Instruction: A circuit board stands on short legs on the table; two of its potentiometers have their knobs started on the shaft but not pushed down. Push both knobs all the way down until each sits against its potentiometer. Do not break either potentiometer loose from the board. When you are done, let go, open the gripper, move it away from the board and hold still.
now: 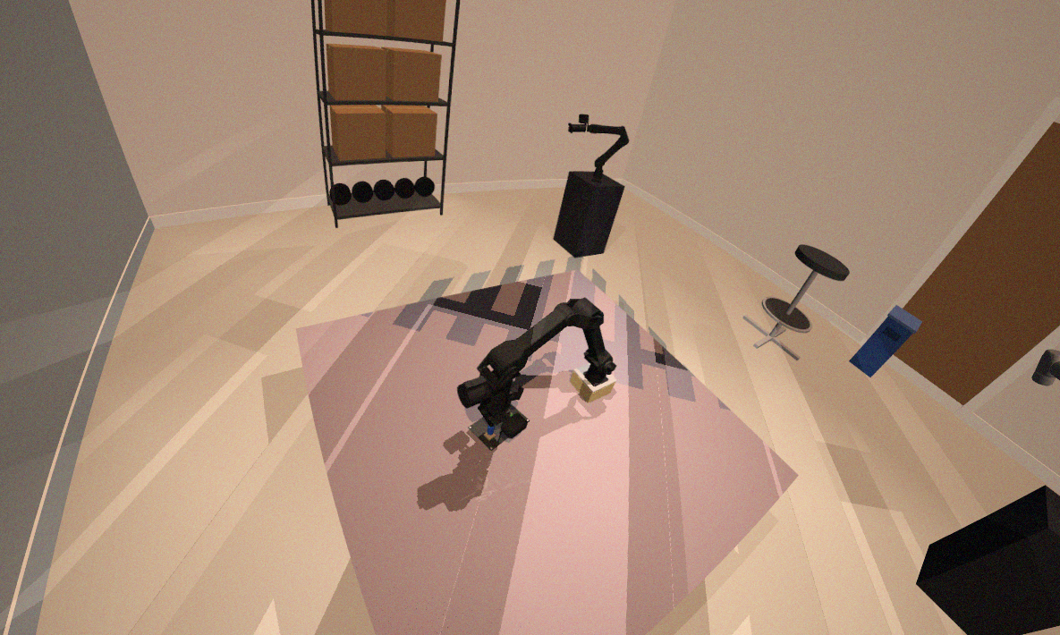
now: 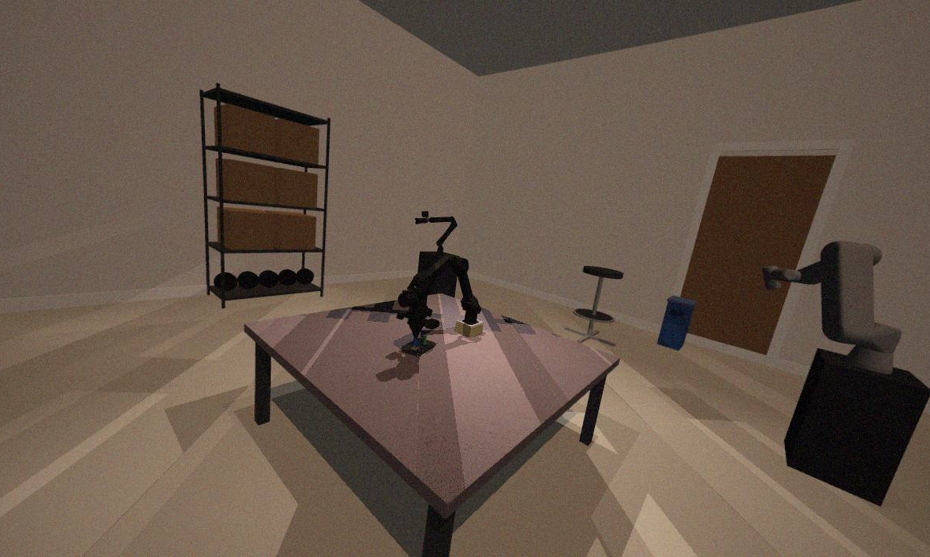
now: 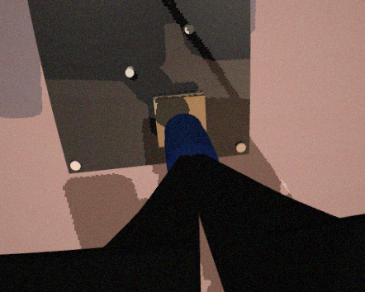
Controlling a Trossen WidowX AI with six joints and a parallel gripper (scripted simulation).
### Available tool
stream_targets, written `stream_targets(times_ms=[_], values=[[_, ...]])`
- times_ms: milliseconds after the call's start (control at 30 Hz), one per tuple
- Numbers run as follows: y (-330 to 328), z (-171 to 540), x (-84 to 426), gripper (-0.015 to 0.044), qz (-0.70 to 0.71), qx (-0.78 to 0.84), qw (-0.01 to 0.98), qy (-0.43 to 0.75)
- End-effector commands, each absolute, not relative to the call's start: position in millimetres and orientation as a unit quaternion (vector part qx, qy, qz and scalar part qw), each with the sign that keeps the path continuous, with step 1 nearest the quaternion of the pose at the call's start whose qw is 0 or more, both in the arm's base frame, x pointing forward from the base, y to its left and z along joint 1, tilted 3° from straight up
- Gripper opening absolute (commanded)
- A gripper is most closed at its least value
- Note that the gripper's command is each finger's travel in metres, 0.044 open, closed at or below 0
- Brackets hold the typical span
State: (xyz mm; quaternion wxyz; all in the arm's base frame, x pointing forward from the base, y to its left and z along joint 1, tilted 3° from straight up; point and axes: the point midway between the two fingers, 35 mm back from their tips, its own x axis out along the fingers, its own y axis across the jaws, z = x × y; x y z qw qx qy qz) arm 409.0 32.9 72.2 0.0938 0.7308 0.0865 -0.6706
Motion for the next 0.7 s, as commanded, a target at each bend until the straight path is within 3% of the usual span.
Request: stream_targets(times_ms=[0, 667], values=[[33.4, 66.8, 410.2, 0.0, -0.671, 0.73, 0.092, 0.087], [33.4, 63.6, 410.5, 0.0, -0.671, 0.73, 0.092, 0.087]])
